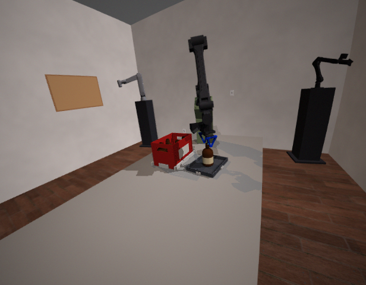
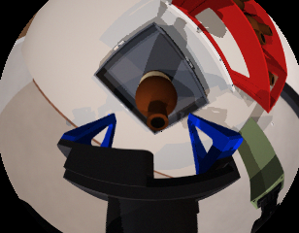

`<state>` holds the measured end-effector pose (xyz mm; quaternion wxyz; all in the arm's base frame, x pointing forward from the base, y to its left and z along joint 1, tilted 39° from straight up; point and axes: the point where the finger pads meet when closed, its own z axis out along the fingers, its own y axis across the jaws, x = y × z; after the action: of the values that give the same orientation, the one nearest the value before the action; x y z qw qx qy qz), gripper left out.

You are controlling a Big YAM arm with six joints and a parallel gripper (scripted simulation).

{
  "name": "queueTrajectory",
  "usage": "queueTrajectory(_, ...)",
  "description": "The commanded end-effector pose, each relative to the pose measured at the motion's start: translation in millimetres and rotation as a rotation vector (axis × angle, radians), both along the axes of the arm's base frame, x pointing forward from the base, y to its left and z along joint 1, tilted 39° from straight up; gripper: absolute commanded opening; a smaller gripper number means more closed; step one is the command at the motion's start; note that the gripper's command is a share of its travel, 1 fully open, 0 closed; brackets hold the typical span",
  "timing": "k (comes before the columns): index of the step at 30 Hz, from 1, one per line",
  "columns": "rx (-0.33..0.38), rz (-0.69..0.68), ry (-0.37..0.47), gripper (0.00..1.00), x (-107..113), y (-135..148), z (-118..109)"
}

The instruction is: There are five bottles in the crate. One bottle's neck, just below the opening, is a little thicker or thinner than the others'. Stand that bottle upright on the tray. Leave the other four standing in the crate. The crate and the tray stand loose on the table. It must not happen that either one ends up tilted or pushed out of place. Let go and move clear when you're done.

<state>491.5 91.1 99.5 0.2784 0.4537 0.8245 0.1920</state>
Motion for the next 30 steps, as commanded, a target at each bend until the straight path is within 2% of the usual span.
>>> queueTrajectory(1,-0.004,0.007,0.000,1.00,-7,0,6)
queueTrajectory(6,-0.002,0.008,0.000,1.00,-11,1,11)
queueTrajectory(7,-0.009,0.009,0.032,1.00,-13,1,-3)
queueTrajectory(8,-0.002,0.009,0.005,1.00,-14,2,12)
queueTrajectory(9,-0.001,0.009,0.000,1.00,-16,2,16)
queueTrajectory(21,0.005,-0.002,0.000,1.00,-35,-2,39)
queueTrajectory(23,0.005,-0.002,0.000,1.00,-35,-2,39)
queueTrajectory(24,-0.003,-0.003,0.037,1.00,-36,-2,24)
queueTrajectory(26,0.005,0.001,0.001,1.00,-39,-1,45)
queueTrajectory(30,0.005,-0.001,0.000,1.00,-45,-2,51)
